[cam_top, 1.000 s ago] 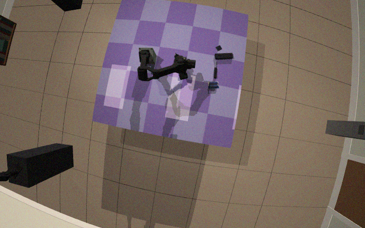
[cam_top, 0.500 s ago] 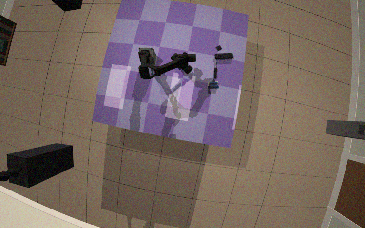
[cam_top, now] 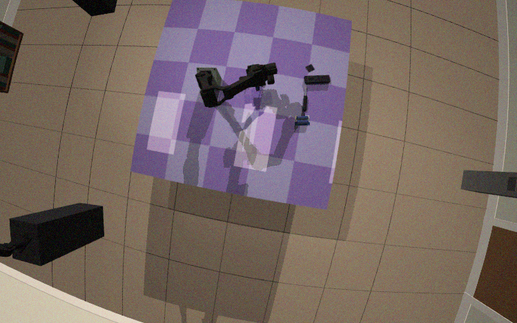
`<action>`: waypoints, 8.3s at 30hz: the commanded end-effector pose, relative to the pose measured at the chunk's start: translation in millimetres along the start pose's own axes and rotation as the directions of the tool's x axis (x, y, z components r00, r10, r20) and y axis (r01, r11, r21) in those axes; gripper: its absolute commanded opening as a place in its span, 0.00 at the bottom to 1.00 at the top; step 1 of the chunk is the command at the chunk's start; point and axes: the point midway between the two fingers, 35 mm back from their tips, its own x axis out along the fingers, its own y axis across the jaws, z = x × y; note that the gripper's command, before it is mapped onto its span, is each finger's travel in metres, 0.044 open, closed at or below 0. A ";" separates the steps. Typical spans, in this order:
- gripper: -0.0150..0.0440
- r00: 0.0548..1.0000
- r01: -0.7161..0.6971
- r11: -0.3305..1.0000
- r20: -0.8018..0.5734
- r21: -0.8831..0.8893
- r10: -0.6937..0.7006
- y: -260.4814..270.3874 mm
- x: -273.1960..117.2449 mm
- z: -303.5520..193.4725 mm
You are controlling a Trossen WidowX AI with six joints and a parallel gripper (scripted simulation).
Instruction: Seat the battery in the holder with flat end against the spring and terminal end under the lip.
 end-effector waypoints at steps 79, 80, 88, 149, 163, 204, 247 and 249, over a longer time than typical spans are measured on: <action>0.37 0.868 -0.028 0.470 0.212 -0.882 0.450 3.9 47.9 54.0; 0.37 0.868 -0.028 0.470 0.212 -0.882 0.450 3.8 47.9 53.9; 0.37 0.868 -0.030 0.469 0.210 -0.882 0.451 -0.8 49.4 51.4; 0.37 0.921 -0.033 0.464 0.154 -0.885 0.357 -15.3 56.0 48.1; 0.37 0.947 -0.031 0.463 0.121 -0.886 0.296 -13.4 58.3 50.3; 0.37 0.992 -0.028 0.473 0.032 -0.881 0.119 -4.2 61.6 51.3; 0.37 0.997 -0.018 0.473 0.020 -0.881 0.075 10.6 62.8 57.7; 0.42 0.997 -0.018 0.473 0.020 -0.881 0.075 10.6 62.8 57.7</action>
